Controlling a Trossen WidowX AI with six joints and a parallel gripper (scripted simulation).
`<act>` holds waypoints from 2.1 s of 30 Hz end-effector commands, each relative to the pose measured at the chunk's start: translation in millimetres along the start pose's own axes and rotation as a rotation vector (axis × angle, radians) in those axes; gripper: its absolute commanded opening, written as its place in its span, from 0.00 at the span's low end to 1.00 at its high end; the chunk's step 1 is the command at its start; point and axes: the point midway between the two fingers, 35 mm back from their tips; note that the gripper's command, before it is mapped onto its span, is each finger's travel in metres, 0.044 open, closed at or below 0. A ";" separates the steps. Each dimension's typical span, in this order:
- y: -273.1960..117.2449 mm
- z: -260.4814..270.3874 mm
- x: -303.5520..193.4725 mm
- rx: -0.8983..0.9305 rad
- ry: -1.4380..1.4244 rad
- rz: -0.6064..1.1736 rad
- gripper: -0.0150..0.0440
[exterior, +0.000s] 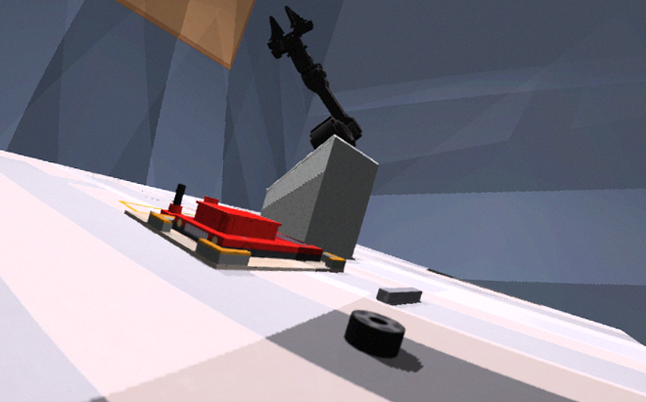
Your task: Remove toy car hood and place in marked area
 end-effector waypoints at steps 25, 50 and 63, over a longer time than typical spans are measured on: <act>147.8 -258.8 260.6 -0.795 -0.444 -0.492 1.00; -32.2 -518.2 458.0 -2.205 -1.288 -0.139 1.00; -177.5 -566.2 494.3 -2.921 -1.431 0.757 1.00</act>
Point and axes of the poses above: the point midway between the two fingers, 35 mm back from their tips, its own y axis out along the fingers, its own z axis across the jaws, x = y × z, and after that the axes turned 10 degrees about -y, right-handed
